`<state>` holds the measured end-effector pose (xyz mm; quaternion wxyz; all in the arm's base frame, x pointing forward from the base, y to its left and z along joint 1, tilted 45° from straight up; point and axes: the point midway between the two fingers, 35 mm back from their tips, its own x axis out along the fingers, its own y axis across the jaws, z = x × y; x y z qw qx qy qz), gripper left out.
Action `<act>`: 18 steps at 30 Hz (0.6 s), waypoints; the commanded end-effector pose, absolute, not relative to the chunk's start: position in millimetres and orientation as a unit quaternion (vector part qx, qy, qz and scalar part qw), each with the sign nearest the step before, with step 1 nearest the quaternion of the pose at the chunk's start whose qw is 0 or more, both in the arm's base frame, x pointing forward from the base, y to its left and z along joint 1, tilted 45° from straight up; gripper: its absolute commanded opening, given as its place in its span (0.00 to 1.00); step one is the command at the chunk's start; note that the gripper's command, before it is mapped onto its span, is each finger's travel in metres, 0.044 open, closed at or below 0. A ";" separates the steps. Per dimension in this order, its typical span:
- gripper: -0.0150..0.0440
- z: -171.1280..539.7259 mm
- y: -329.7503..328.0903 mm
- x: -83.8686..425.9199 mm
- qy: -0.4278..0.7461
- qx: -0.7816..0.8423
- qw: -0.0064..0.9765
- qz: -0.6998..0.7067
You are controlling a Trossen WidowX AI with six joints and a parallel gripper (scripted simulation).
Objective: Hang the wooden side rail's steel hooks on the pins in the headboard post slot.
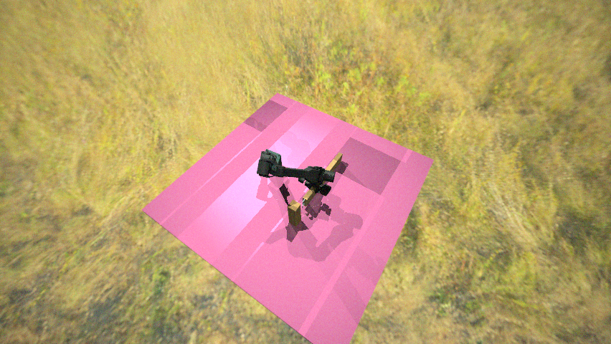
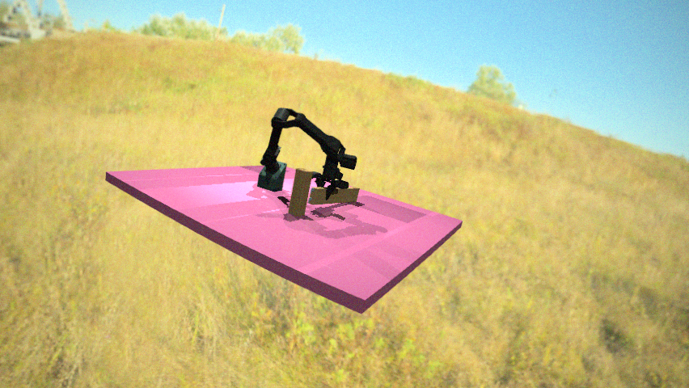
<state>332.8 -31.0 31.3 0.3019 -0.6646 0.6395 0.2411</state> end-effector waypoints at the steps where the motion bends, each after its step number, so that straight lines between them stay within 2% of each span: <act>1: 0.25 34.0 -26.0 336.3 0.633 -0.668 0.307 0.242; 18: 0.25 35.2 -27.8 338.1 0.633 -0.668 0.307 0.242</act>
